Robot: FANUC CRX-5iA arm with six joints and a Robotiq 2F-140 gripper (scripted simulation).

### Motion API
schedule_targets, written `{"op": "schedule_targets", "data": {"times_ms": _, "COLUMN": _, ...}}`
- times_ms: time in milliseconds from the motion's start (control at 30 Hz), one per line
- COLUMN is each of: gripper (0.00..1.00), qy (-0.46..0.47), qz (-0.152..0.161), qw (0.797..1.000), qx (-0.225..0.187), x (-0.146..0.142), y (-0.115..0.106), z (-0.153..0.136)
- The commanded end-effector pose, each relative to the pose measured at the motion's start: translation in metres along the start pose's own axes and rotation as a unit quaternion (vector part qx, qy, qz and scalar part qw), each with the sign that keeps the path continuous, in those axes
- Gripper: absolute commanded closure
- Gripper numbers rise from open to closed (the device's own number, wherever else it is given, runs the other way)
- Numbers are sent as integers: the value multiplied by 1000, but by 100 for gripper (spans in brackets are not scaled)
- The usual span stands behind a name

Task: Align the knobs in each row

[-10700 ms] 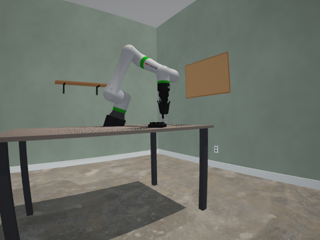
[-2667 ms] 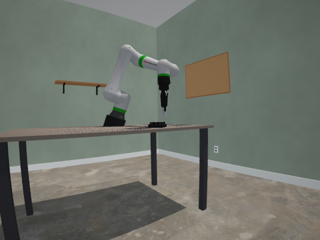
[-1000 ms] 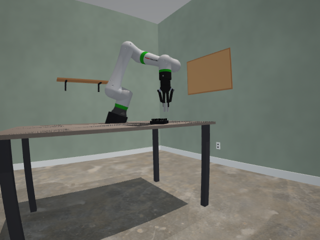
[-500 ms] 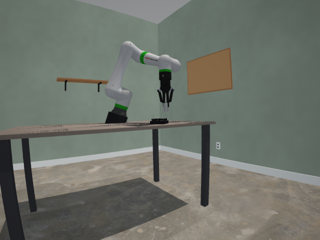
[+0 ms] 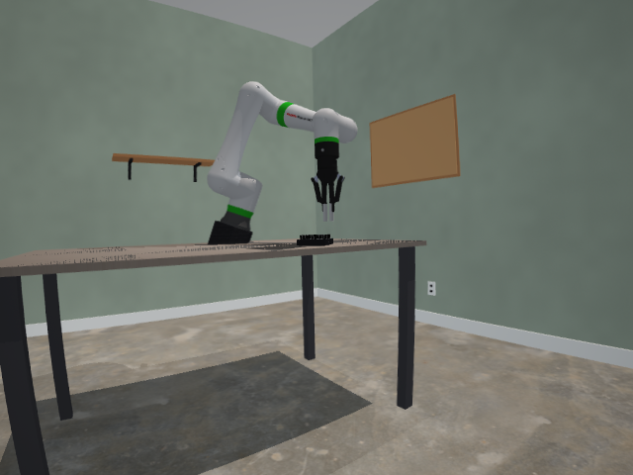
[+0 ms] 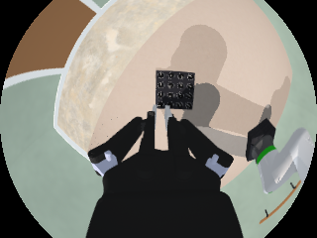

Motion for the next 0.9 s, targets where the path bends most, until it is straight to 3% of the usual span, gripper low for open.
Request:
{"op": "schedule_targets", "data": {"times_ms": 0, "gripper": 88, "qy": 0, "qz": 0, "qw": 1000, "qx": 0, "x": 0, "y": 0, "z": 0}}
{"op": "schedule_targets", "data": {"times_ms": 867, "gripper": 88, "qy": 0, "qz": 0, "qw": 1000, "qx": 0, "x": 0, "y": 21, "z": 0}}
Point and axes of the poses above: the point where the finger pads meet when closed, its own y axis out along the fingers, its own x axis across the jaws, z = x × y, the point moved 7 cm from there along -y, back along the fingers, and after that the axes turned 1 degree about -y, right-handed, at the moved point
